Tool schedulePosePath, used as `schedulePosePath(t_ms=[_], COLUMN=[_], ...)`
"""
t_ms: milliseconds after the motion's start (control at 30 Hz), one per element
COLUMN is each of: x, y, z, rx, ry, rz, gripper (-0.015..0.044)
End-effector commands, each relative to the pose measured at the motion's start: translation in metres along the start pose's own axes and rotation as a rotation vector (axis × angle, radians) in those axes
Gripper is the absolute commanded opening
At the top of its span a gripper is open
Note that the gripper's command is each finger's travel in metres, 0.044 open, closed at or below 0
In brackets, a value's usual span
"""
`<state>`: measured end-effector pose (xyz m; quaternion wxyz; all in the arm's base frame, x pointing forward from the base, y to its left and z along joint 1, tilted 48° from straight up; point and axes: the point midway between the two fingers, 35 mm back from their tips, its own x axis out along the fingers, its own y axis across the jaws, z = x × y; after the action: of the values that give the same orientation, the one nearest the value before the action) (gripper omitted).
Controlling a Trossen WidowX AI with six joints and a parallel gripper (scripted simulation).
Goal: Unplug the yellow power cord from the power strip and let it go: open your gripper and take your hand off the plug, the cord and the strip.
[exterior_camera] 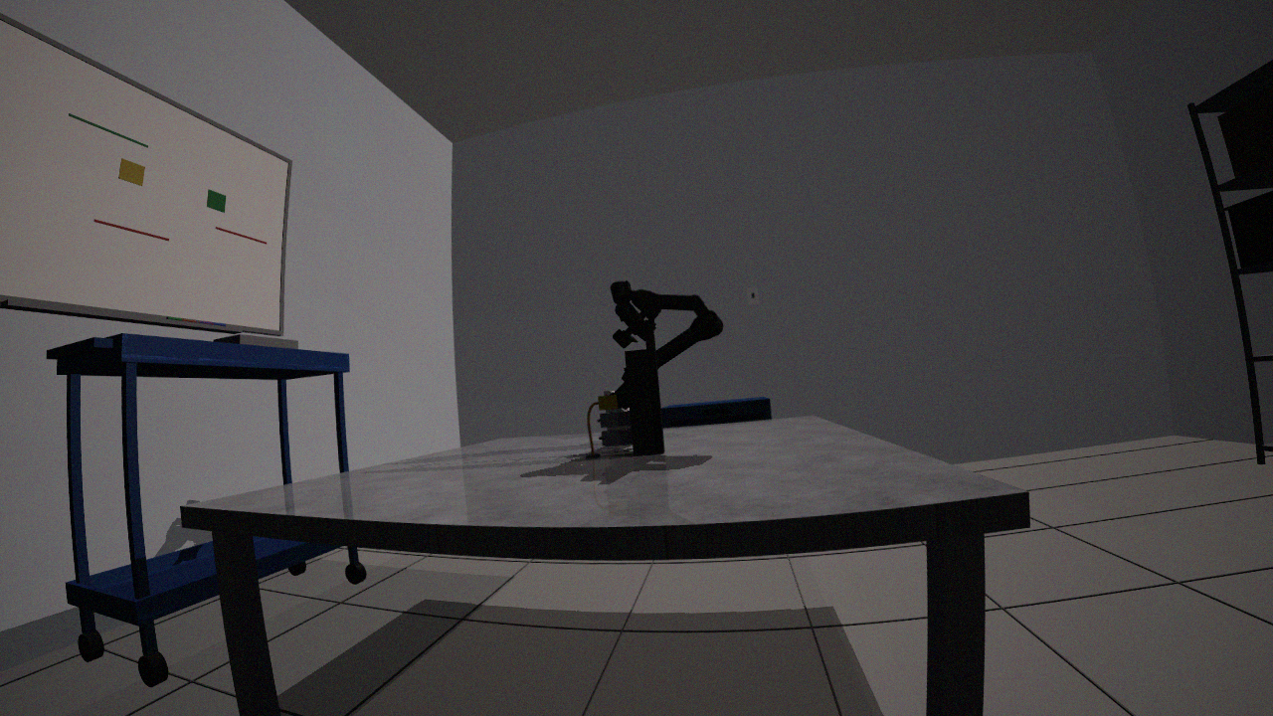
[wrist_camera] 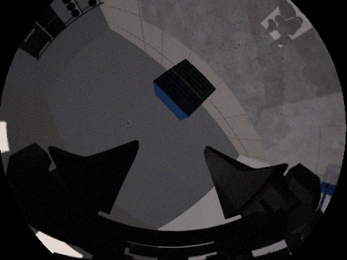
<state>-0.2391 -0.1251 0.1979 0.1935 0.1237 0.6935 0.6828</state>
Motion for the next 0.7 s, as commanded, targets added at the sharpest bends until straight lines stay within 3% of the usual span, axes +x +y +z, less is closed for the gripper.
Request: schedulePosePath(t_ms=[0, 267, 467, 667], x=[-0.001, -0.083, -0.17, -0.255], y=[-0.002, -0.075, -0.133, -0.18], z=[-0.002, -0.063, -0.066, -0.028], rx=[-0.013, -0.622, -1.125, -1.631], ry=[0.01, 0.461, 0.836, 1.207], rz=[-0.008, -0.295, -0.419, -0.478], gripper=[0.0374, 0.0164, 0.016, 0.016])
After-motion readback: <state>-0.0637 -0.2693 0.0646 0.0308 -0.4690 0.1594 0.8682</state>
